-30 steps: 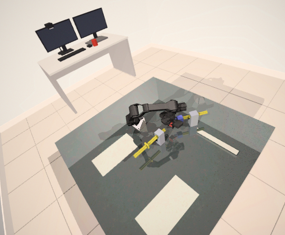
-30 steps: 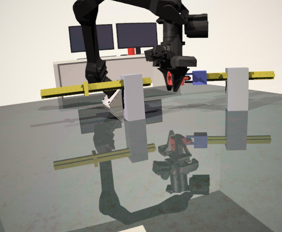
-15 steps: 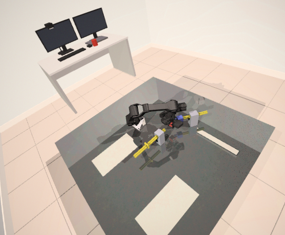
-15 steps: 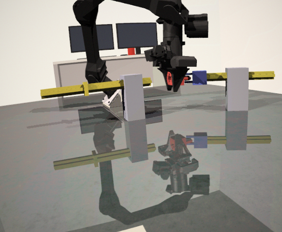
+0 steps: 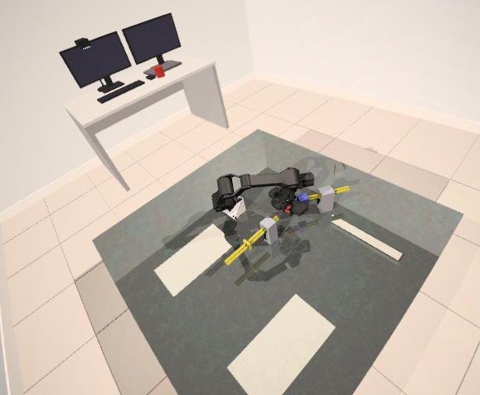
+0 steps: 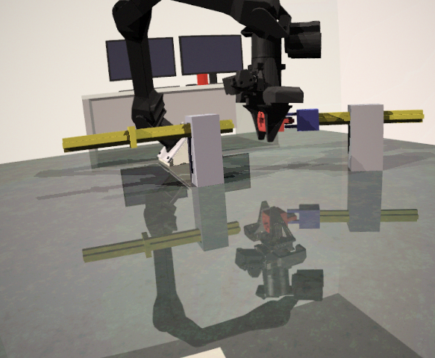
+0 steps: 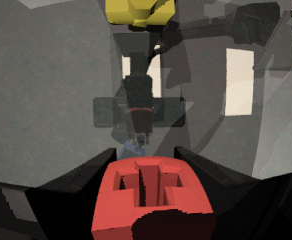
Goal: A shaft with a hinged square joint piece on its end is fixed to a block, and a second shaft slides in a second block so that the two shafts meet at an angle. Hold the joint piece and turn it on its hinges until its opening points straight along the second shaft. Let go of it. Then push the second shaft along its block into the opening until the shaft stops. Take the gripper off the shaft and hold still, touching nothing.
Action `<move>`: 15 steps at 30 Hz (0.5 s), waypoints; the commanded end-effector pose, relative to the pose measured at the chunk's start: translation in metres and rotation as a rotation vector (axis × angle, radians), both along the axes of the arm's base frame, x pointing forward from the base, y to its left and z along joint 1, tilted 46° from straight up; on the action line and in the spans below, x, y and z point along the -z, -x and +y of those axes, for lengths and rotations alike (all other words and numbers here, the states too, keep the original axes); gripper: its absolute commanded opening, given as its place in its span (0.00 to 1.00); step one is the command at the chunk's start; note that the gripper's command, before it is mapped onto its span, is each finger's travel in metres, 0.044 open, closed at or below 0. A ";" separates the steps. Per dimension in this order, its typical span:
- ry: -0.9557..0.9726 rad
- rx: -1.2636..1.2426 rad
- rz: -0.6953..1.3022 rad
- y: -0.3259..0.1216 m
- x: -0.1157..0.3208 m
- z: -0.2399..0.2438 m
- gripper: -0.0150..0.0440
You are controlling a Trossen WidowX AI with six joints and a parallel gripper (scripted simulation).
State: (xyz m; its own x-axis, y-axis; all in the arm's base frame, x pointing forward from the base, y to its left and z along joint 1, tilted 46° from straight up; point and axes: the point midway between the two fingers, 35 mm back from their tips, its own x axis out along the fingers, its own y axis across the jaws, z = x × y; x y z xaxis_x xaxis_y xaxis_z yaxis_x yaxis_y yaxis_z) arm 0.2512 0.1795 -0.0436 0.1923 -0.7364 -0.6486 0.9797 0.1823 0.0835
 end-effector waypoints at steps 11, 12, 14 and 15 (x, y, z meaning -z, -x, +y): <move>0.000 0.000 0.000 0.000 0.000 0.000 0.46; 0.000 0.000 0.000 0.000 0.000 0.000 0.41; 0.000 0.000 0.000 0.000 0.000 0.000 0.33; 0.000 0.000 0.000 0.000 0.000 0.000 0.28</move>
